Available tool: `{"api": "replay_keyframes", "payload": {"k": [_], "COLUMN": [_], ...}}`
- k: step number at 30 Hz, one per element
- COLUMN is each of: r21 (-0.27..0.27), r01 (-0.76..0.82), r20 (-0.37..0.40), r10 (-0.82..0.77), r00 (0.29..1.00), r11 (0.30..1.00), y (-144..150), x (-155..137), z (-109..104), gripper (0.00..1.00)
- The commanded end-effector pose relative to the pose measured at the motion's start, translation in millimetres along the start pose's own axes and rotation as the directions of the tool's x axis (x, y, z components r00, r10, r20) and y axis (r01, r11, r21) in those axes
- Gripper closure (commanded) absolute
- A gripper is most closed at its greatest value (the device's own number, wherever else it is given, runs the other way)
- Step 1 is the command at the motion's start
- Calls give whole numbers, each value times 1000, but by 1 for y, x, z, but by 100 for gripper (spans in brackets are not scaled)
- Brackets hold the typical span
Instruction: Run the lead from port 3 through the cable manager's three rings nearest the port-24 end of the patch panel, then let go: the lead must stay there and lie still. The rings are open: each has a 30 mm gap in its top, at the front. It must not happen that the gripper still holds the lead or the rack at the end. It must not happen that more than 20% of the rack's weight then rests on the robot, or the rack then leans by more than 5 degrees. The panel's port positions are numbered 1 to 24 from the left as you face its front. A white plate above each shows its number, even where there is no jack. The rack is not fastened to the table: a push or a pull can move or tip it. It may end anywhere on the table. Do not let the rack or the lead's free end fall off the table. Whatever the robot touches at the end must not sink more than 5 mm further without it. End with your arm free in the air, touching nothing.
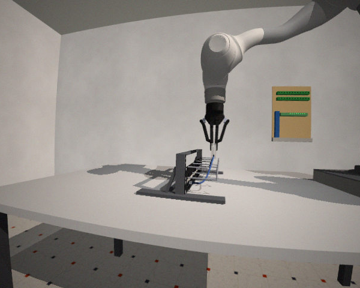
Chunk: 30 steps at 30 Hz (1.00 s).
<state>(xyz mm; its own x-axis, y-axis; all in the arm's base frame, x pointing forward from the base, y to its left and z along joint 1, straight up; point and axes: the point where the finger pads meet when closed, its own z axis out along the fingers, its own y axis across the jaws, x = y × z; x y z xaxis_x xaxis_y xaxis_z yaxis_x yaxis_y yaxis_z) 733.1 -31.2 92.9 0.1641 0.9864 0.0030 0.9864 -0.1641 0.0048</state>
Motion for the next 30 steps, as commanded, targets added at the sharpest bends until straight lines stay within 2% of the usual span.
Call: {"api": "replay_keyframes", "payload": {"k": [1, 30], "r21": [-1, -1], "r01": [5, 5], "r20": [3, 3], "r10": [-5, -5], "r00": [1000, 1000], "r11": [1000, 1000], "y": [-1, -1], "x": [-3, -3], "z": [0, 9], "gripper": [100, 100]}}
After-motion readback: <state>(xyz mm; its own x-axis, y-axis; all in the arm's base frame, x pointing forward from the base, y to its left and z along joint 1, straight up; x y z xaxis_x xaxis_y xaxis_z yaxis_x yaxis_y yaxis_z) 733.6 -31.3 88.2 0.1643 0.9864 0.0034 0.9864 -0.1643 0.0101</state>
